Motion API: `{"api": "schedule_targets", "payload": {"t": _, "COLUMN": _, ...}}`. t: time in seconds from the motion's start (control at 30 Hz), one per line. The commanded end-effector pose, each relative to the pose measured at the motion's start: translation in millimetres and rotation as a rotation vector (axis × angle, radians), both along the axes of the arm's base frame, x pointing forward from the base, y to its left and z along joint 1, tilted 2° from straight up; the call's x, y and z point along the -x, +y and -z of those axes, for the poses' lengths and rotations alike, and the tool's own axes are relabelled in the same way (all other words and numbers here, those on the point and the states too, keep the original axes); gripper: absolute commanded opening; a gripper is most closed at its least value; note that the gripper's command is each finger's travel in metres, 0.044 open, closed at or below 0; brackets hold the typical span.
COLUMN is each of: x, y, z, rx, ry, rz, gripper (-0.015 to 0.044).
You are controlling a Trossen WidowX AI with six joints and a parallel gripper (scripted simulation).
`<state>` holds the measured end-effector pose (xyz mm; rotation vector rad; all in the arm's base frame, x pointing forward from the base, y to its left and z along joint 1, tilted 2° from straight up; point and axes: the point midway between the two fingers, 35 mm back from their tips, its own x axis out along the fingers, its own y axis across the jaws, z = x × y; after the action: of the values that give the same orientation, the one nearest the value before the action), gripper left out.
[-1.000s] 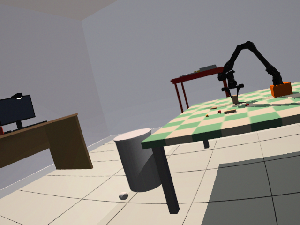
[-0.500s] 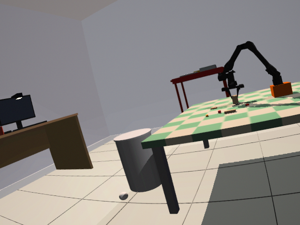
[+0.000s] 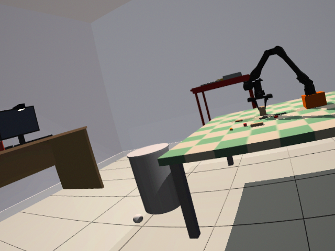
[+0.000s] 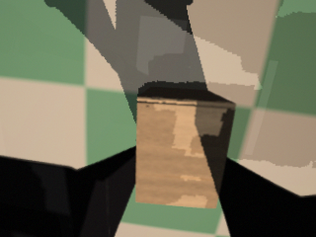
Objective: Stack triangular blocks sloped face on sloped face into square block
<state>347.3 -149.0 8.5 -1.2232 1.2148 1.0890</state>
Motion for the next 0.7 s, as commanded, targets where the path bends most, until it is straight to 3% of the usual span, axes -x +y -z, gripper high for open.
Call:
{"api": "schedule_targets", "payload": {"t": 0.0, "x": 0, "y": 0, "z": 0, "rx": 0.0, "ry": 0.0, "rz": 0.0, "gripper": 0.0262}}
{"api": "schedule_targets", "payload": {"t": 0.23, "x": 0, "y": 0, "z": 0, "rx": 0.0, "ry": 0.0, "rz": 0.0, "gripper": 0.044}}
{"api": "schedule_targets", "payload": {"t": 0.57, "x": 0, "y": 0, "z": -3, "rx": 0.0, "ry": 0.0, "rz": 0.0, "gripper": 0.044}}
{"api": "schedule_targets", "payload": {"t": 0.67, "x": -2, "y": 0, "z": -42, "rx": 0.0, "ry": -0.001, "rz": 0.0, "gripper": 0.044}}
